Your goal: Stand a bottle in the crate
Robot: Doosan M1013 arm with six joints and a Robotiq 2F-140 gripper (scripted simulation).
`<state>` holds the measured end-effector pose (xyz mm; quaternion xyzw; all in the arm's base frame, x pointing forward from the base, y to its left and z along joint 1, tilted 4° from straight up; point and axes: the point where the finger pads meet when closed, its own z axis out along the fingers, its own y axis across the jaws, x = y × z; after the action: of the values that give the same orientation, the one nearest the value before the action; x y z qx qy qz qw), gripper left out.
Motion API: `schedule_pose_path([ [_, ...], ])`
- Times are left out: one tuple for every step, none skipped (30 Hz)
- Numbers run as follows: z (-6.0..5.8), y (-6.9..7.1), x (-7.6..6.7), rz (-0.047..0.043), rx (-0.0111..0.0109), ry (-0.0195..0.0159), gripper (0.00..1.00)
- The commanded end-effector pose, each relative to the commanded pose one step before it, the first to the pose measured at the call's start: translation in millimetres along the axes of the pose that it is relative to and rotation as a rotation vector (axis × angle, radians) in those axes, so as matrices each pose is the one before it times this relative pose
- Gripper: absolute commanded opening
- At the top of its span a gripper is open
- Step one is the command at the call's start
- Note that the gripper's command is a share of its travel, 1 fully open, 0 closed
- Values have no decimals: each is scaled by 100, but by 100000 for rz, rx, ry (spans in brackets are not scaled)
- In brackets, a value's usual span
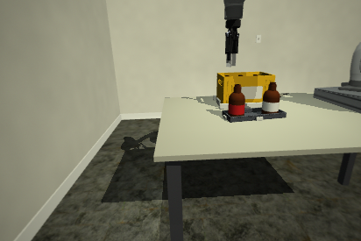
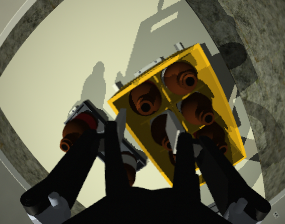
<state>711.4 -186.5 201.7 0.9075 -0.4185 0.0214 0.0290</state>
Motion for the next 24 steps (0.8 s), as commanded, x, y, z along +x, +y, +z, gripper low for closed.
schedule_pose_path([
  [-231, 1, -3, -3, 16, -2, 38],
  [-20, 0, 0, 0, 0, 0, 38],
  [-13, 0, 0, 0, 0, 0, 38],
  [-7, 0, 0, 0, 0, 0, 38],
  [-3, 0, 0, 0, 0, 0, 38],
  [0, 0, 0, 0, 0, 0, 38],
  [0, 0, 0, 0, 0, 0, 38],
  [0, 0, 0, 0, 0, 0, 38],
  [0, 0, 0, 0, 0, 0, 0],
  [0, 0, 0, 0, 0, 0, 0],
  [0, 0, 0, 0, 0, 0, 0],
  [0, 0, 0, 0, 0, 0, 0],
  [0, 0, 0, 0, 0, 0, 0],
  [0, 0, 0, 0, 0, 0, 0],
  [0, 0, 0, 0, 0, 0, 0],
  [0, 0, 0, 0, 0, 0, 0],
  [0, 0, 0, 0, 0, 0, 0],
  [0, 0, 0, 0, 0, 0, 0],
  [0, 0, 0, 0, 0, 0, 0],
  [0, 0, 0, 0, 0, 0, 0],
  [0, 0, 0, 0, 0, 0, 0],
  [0, 0, 0, 0, 0, 0, 0],
  [0, 0, 0, 0, 0, 0, 0],
  [0, 0, 0, 0, 0, 0, 0],
])
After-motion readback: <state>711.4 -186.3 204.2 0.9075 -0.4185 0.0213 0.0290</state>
